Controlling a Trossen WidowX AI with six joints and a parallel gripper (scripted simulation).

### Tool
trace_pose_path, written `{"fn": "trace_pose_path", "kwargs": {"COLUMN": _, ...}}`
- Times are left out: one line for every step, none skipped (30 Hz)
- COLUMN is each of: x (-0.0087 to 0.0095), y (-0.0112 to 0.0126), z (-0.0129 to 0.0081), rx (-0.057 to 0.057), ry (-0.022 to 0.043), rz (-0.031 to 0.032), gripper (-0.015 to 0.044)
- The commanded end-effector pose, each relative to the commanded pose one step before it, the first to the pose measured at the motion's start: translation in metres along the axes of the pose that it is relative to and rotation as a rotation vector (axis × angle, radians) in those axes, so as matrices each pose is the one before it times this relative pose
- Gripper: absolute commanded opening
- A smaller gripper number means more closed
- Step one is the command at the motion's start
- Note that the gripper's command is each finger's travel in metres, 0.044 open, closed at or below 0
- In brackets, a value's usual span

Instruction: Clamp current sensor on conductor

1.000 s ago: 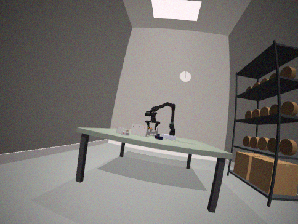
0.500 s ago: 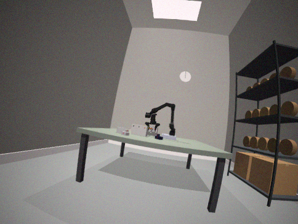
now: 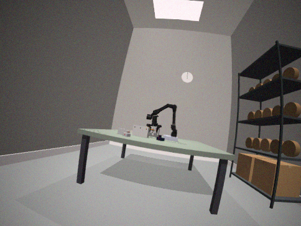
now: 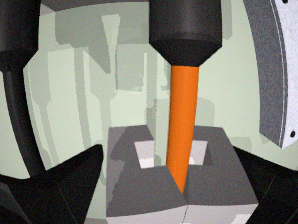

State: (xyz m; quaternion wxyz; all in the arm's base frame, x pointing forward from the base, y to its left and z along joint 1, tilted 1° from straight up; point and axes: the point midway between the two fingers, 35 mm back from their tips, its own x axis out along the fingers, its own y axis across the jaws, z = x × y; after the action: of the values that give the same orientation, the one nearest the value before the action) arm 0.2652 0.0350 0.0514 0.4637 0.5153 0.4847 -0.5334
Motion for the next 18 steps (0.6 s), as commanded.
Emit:
{"fn": "trace_pose_path", "kwargs": {"x": -0.00034, "y": 0.00017, "z": -0.00004, "rx": 0.0000, "ry": 0.00021, "rz": 0.00098, "gripper": 0.0387}}
{"fn": "trace_pose_path", "kwargs": {"x": 0.00000, "y": 0.00000, "z": 0.00000, "rx": 0.0000, "ry": 0.00000, "rz": 0.00000, "gripper": 0.0380}}
{"fn": "trace_pose_path", "kwargs": {"x": 0.00000, "y": 0.00000, "z": 0.00000, "rx": 0.0000, "ry": 0.00000, "rz": 0.00000, "gripper": 0.0373}}
{"fn": "trace_pose_path", "kwargs": {"x": 0.00000, "y": 0.00000, "z": 0.00000, "rx": 0.0000, "ry": 0.00000, "rz": 0.00000, "gripper": 0.0367}}
{"fn": "trace_pose_path", "kwargs": {"x": 0.00000, "y": 0.00000, "z": 0.00000, "rx": 0.0000, "ry": 0.00000, "rz": 0.00000, "gripper": 0.0360}}
{"fn": "trace_pose_path", "kwargs": {"x": 0.00000, "y": 0.00000, "z": 0.00000, "rx": 0.0000, "ry": 0.00000, "rz": 0.00000, "gripper": 0.0353}}
{"fn": "trace_pose_path", "kwargs": {"x": 0.00000, "y": 0.00000, "z": 0.00000, "rx": 0.0000, "ry": 0.00000, "rz": 0.00000, "gripper": 0.0347}}
{"fn": "trace_pose_path", "kwargs": {"x": 0.00000, "y": 0.00000, "z": 0.00000, "rx": 0.0000, "ry": 0.00000, "rz": 0.00000, "gripper": 0.0340}}
{"fn": "trace_pose_path", "kwargs": {"x": 0.00000, "y": 0.00000, "z": 0.00000, "rx": 0.0000, "ry": 0.00000, "rz": 0.00000, "gripper": 0.0333}}
{"fn": "trace_pose_path", "kwargs": {"x": 0.00000, "y": 0.00000, "z": 0.00000, "rx": 0.0000, "ry": 0.00000, "rz": 0.00000, "gripper": 0.0327}}
{"fn": "trace_pose_path", "kwargs": {"x": 0.00000, "y": 0.00000, "z": 0.00000, "rx": 0.0000, "ry": 0.00000, "rz": 0.00000, "gripper": 0.0320}}
{"fn": "trace_pose_path", "kwargs": {"x": 0.00000, "y": 0.00000, "z": 0.00000, "rx": 0.0000, "ry": 0.00000, "rz": 0.00000, "gripper": 0.0313}}
{"fn": "trace_pose_path", "kwargs": {"x": 0.00000, "y": 0.00000, "z": 0.00000, "rx": 0.0000, "ry": 0.00000, "rz": 0.00000, "gripper": 0.0307}}
{"fn": "trace_pose_path", "kwargs": {"x": 0.00000, "y": 0.00000, "z": 0.00000, "rx": 0.0000, "ry": 0.00000, "rz": 0.00000, "gripper": 0.0300}}
{"fn": "trace_pose_path", "kwargs": {"x": 0.00000, "y": 0.00000, "z": 0.00000, "rx": 0.0000, "ry": 0.00000, "rz": 0.00000, "gripper": 0.0293}}
{"fn": "trace_pose_path", "kwargs": {"x": 0.00000, "y": 0.00000, "z": 0.00000, "rx": 0.0000, "ry": 0.00000, "rz": 0.00000, "gripper": 0.0287}}
{"fn": "trace_pose_path", "kwargs": {"x": 0.00000, "y": 0.00000, "z": 0.00000, "rx": 0.0000, "ry": 0.00000, "rz": 0.00000, "gripper": 0.0260}}
{"fn": "trace_pose_path", "kwargs": {"x": 0.00000, "y": 0.00000, "z": 0.00000, "rx": 0.0000, "ry": 0.00000, "rz": 0.00000, "gripper": 0.0234}}
